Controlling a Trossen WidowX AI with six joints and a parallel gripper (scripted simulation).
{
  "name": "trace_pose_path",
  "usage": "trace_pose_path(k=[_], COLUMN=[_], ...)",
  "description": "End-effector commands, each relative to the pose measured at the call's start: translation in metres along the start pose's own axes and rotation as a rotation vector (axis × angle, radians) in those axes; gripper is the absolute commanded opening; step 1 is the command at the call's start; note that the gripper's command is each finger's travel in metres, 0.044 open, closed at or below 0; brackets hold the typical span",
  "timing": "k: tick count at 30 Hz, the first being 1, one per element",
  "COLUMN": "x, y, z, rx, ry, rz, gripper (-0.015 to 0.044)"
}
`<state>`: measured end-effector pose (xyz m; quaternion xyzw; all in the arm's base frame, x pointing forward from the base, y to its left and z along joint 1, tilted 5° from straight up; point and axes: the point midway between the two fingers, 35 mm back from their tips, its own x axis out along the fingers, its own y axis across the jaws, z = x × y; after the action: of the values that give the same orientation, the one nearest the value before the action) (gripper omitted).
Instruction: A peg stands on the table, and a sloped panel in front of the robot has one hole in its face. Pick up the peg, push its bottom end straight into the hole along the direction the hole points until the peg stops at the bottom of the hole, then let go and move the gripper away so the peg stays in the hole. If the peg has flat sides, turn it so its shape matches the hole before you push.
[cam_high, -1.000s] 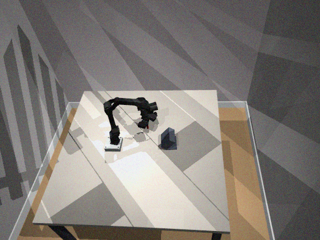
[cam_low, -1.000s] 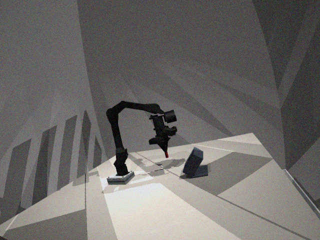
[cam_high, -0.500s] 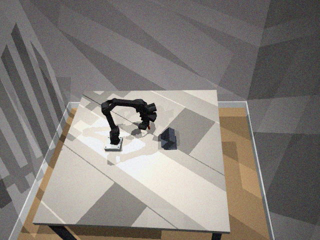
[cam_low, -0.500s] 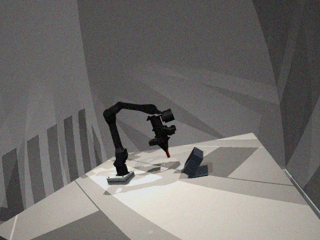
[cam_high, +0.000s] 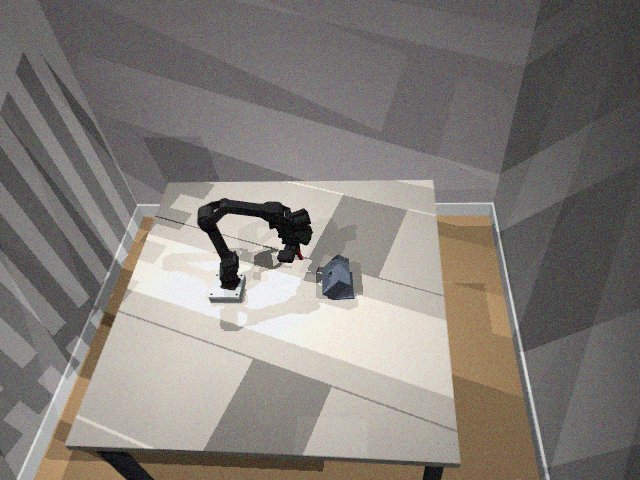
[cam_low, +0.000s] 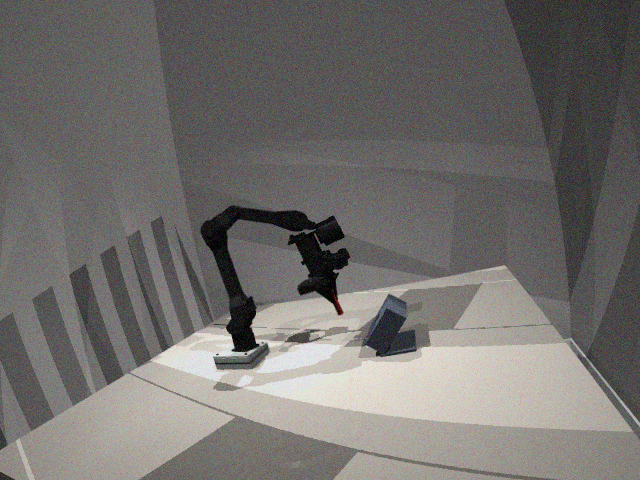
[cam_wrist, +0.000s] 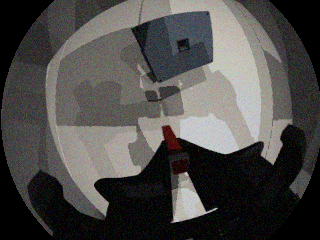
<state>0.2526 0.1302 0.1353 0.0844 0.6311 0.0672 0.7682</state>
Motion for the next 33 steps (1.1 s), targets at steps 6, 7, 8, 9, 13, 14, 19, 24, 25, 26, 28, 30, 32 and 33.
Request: trace_pose_path(k=[6, 7, 8, 9, 13, 14, 19, 24, 25, 26, 28, 30, 32, 33], x=[-0.003, -0.003, -0.003, -0.003, -0.004, -0.004, -0.005, -0.006, -0.007, -0.007, -0.007, -0.008, -0.009, -0.009], y=[-0.007, -0.008, -0.008, -0.009, -0.012, -0.013, -0.016, -0.02, -0.02, -0.021, -0.023, -0.024, -0.025, -0.026], z=[0.004, 0.005, 0.005, 0.006, 0.008, 0.008, 0.011, 0.013, 0.014, 0.014, 0.015, 0.016, 0.017, 0.017], rx=[-0.028, -0.031, -0.034, -0.036, -0.048, -0.051, -0.065, -0.08, -0.083, -0.086, -0.093, -0.099, -0.105, -0.108], ry=[-0.061, -0.067, -0.073, -0.08, -0.105, -0.111, -0.144, -0.177, -0.183, -0.19, -0.203, -0.217, -0.23, -0.237], rz=[0.033, 0.036, 0.038, 0.041, 0.05, 0.053, 0.063, 0.072, 0.074, 0.076, 0.079, 0.081, 0.084, 0.085], gripper=[0.0, 0.0, 0.0, 0.0, 0.0, 0.0, 0.0, 0.0, 0.0, 0.0, 0.0, 0.0, 0.0, 0.0])
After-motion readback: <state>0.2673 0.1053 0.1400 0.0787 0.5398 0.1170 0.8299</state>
